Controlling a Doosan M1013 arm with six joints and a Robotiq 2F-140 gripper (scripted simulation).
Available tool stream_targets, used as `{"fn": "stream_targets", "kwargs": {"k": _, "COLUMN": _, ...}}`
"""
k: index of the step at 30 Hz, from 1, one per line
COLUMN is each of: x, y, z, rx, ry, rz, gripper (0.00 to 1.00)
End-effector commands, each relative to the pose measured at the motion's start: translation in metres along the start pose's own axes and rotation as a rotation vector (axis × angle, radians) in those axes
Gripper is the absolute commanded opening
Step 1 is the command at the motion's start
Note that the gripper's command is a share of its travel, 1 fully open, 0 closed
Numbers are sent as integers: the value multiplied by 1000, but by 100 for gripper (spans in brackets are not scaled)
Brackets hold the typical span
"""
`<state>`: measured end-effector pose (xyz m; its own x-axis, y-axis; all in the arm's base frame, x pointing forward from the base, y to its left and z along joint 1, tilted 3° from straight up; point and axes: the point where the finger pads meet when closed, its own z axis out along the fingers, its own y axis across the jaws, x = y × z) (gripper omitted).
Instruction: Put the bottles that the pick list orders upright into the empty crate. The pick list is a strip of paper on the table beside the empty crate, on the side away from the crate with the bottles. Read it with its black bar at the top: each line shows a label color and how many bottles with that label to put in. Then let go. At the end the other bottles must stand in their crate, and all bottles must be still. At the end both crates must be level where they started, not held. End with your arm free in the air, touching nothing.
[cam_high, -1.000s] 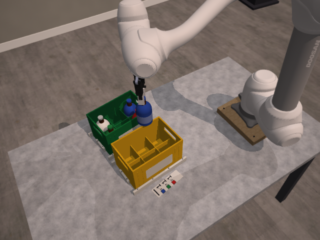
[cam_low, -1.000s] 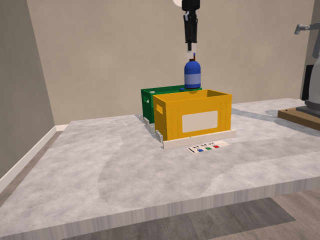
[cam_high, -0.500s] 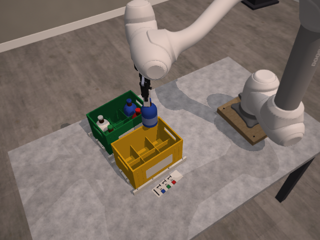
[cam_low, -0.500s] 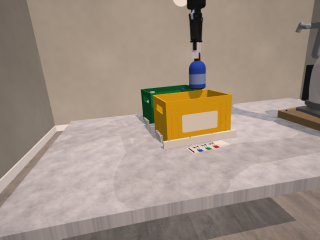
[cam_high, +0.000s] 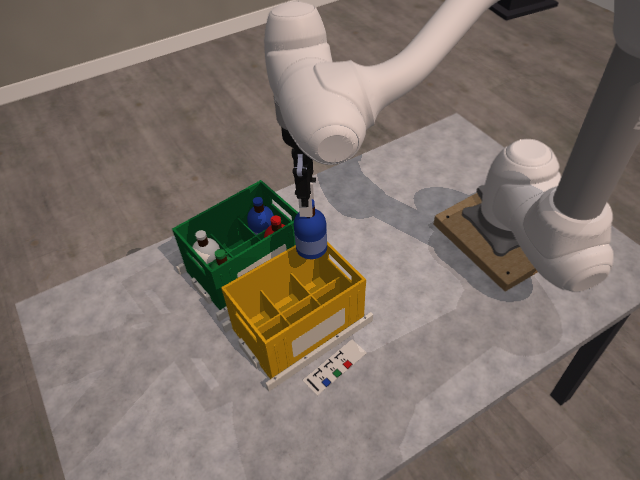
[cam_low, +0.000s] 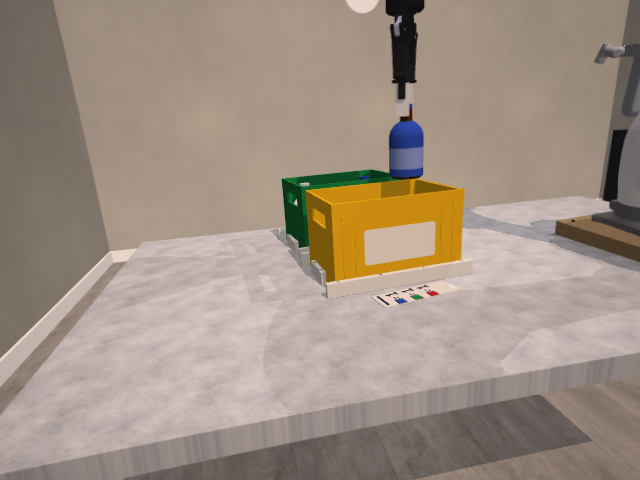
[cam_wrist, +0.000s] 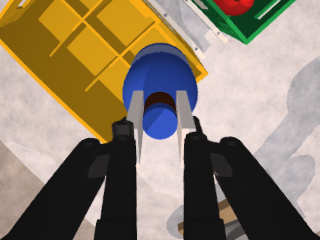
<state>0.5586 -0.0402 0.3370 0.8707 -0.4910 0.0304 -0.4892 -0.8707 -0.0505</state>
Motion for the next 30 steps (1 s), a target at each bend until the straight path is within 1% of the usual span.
{"fn": "stream_targets", "kwargs": {"k": 1, "x": -3, "y": -1, "z": 0, "rx": 0, "ry": 0, "rz": 0, "gripper": 0}}
{"fn": "stream_targets", "kwargs": {"k": 5, "x": -11, "y": -4, "z": 0, "rx": 0, "ry": 0, "rz": 0, "gripper": 0}}
{"fn": "stream_targets", "kwargs": {"k": 30, "x": -7, "y": -4, "z": 0, "rx": 0, "ry": 0, "rz": 0, "gripper": 0}}
